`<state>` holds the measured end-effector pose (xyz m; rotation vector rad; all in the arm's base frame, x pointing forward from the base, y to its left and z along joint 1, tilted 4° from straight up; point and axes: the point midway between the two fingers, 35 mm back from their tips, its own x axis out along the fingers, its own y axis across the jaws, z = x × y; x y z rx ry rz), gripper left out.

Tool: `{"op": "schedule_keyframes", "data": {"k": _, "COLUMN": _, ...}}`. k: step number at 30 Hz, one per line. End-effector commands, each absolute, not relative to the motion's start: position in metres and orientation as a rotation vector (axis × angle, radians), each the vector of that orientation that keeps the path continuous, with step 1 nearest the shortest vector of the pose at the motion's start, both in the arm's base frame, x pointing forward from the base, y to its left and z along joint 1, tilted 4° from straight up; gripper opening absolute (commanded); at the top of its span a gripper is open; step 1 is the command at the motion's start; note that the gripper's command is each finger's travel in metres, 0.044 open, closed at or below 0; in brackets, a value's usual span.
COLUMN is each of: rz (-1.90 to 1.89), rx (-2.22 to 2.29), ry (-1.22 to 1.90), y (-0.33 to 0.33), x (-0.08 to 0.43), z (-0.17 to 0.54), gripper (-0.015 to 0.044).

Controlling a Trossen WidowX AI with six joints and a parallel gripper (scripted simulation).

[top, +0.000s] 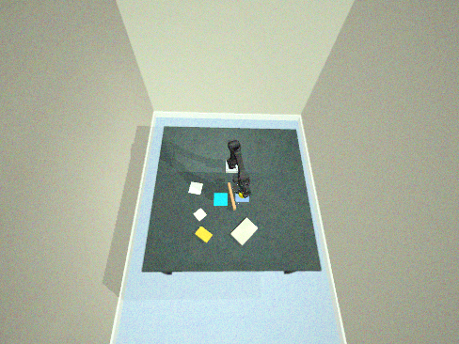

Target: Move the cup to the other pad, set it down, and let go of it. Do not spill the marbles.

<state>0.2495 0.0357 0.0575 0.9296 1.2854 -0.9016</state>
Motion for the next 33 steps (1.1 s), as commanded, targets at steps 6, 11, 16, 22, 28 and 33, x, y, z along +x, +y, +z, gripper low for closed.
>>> {"op": "schedule_keyframes", "data": {"k": 6, "rz": -0.898, "rx": 0.933, "ry": 1.278, "y": 0.037, "x": 0.251, "z": 0.085, "gripper": 0.0}}
{"op": "schedule_keyframes", "data": {"k": 11, "rz": -0.898, "rx": 0.933, "ry": 1.278, "y": 0.038, "x": 0.25, "z": 0.101, "gripper": 0.0}}
{"op": "schedule_keyframes", "data": {"k": 16, "rz": -0.899, "rx": 0.932, "ry": 1.277, "y": 0.039, "x": 0.249, "z": 0.115, "gripper": 0.0}}
{"op": "schedule_keyframes", "data": {"k": 22, "rz": -0.899, "rx": 0.932, "ry": 1.277, "y": 0.04, "x": 0.248, "z": 0.128, "gripper": 0.0}}
{"op": "schedule_keyframes", "data": {"k": 28, "rz": -0.894, "rx": 0.932, "ry": 1.281, "y": 0.04, "x": 0.248, "z": 0.124, "gripper": 0.0}}
{"op": "schedule_keyframes", "data": {"k": 33, "rz": -0.894, "rx": 0.932, "ry": 1.281, "y": 0.04, "x": 0.248, "z": 0.124, "gripper": 0.0}}
